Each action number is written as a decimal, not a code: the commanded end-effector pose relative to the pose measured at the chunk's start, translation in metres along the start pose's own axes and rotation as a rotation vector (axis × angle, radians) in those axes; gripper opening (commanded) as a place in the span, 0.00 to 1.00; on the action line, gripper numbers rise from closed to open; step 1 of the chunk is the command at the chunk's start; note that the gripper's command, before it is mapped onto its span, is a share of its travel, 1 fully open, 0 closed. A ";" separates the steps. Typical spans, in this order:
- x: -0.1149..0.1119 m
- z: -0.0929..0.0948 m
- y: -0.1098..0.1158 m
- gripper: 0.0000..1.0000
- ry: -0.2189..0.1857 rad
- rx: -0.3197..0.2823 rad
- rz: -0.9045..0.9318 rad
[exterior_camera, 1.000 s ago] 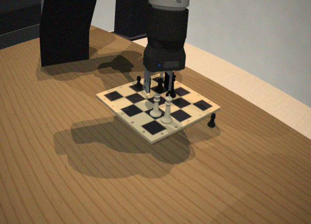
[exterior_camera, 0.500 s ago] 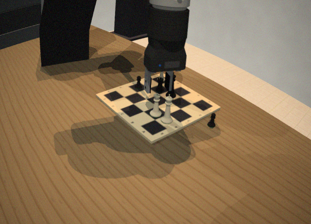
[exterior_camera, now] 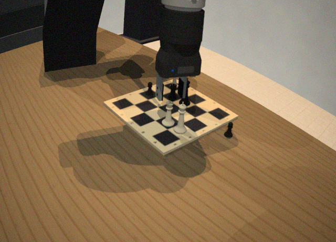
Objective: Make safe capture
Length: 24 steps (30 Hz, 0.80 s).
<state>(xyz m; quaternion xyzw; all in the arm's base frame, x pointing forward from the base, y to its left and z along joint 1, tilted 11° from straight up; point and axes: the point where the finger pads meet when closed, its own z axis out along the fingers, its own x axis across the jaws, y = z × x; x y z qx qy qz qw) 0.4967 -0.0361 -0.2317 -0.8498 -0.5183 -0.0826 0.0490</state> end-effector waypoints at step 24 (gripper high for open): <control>0.002 0.013 0.002 0.79 0.001 -0.004 -0.003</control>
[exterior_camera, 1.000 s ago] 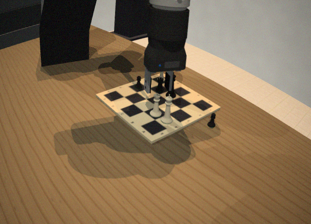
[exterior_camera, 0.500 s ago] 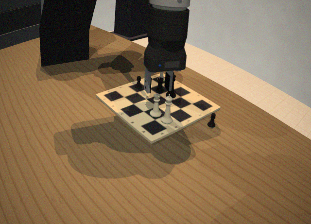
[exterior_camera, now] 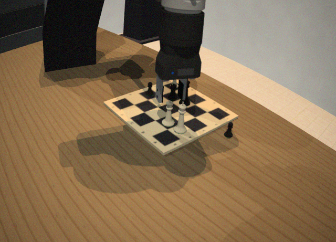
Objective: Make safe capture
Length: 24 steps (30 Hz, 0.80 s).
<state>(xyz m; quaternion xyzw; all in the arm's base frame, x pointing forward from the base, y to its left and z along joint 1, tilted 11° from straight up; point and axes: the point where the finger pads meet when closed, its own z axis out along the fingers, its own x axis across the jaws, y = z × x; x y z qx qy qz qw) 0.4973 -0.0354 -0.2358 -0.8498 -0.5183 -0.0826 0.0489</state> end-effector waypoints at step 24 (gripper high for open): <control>0.001 0.035 0.003 0.79 0.001 -0.005 -0.002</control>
